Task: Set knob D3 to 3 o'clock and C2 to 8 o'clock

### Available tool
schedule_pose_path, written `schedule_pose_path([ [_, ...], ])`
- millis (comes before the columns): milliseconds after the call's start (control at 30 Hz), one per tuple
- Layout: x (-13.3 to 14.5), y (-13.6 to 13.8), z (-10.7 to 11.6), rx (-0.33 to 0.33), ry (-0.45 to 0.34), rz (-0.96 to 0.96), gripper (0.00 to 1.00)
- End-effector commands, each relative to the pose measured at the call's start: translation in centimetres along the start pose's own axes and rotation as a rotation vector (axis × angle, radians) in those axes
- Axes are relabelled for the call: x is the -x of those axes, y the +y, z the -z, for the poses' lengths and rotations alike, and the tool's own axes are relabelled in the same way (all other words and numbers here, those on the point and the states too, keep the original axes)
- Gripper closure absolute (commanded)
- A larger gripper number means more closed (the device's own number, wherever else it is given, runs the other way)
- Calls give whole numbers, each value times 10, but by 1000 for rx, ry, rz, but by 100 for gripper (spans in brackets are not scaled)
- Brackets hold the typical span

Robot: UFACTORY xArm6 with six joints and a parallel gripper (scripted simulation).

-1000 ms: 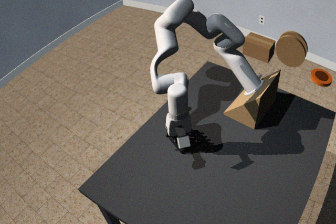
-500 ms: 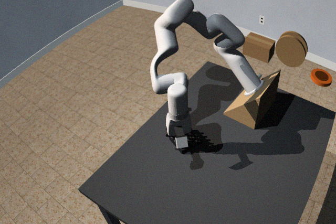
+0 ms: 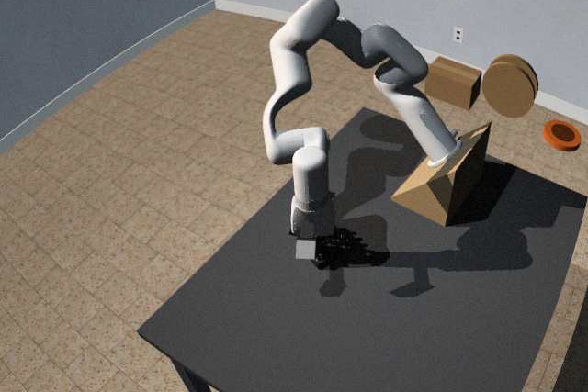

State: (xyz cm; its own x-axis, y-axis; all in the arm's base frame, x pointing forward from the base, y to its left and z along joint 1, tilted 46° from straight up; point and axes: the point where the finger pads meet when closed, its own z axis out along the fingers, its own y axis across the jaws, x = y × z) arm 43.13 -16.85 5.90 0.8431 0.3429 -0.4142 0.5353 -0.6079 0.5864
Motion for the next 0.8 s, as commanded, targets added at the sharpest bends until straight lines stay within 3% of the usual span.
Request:
schedule_pose_path([
  [0, -1, 1, 1, 5, 3, -57, 92],
  [767, -1, 1, 1, 4, 5, -564, 92],
])
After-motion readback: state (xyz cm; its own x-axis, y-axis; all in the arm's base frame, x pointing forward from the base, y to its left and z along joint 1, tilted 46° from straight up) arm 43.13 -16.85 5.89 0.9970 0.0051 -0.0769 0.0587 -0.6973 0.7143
